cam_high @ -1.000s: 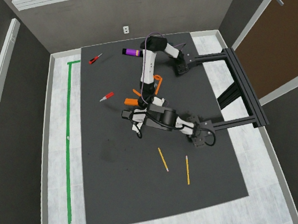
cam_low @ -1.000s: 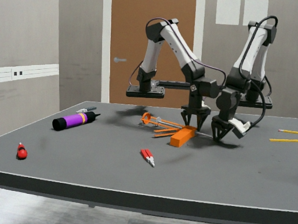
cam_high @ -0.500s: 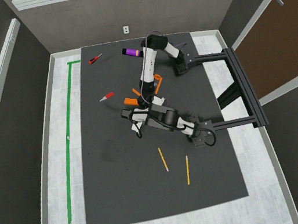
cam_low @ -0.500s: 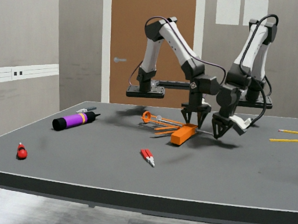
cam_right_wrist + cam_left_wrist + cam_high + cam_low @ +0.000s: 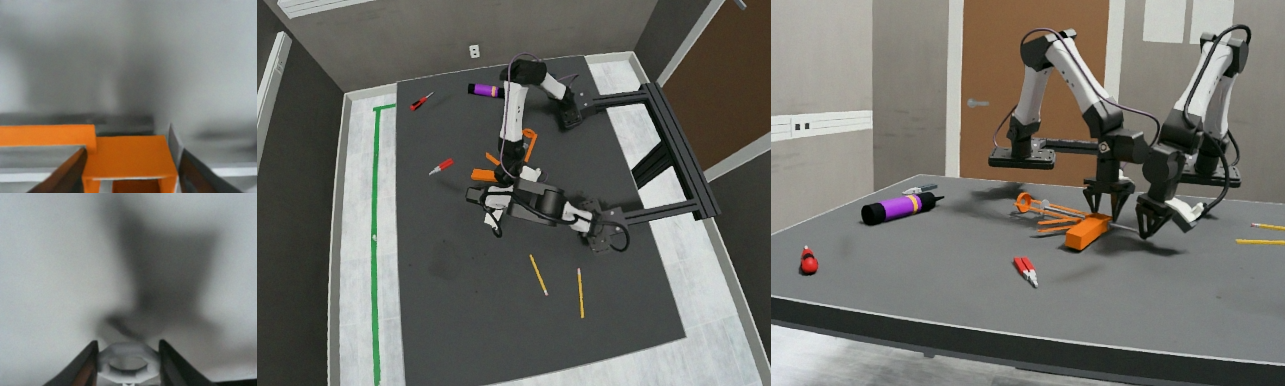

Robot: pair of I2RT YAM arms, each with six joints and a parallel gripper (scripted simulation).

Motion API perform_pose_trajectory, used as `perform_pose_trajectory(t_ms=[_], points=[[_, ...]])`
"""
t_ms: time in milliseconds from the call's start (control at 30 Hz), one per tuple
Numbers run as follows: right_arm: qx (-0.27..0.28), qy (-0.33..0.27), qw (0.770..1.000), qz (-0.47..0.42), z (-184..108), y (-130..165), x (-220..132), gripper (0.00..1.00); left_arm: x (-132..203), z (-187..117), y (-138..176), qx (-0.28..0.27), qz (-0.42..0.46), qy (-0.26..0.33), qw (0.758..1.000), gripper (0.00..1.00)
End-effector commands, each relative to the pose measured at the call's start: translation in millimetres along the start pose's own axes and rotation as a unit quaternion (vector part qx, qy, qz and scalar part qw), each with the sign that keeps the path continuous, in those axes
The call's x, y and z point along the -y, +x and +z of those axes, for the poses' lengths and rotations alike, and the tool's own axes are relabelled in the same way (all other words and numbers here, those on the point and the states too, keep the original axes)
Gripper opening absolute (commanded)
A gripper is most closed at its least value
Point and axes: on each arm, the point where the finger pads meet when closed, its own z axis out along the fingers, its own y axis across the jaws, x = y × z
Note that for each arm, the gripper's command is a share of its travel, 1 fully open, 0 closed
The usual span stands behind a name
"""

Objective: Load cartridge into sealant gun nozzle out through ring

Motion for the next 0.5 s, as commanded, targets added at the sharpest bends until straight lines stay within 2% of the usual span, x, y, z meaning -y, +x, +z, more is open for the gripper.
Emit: perform_pose_trajectory(t_ms=[0, 200, 467], points=[[-0.008, -0.012, 1.0, 0.0, -4, 7, -11, 0.01, 17, -21, 17, -0.02, 0.006, 0.028, 0.999, 0.0], [-0.008, -0.015, 1.0, 0.005, -3, 6, -13, 0.01, 10, -14, 1, -0.016, 0.007, 0.028, 0.999, 0.0], [-0.008, -0.015, 1.0, 0.008, -3, 6, -13, 0.01, 10, -23, -22, -0.012, 0.016, 0.022, 1.0, 0.0]])
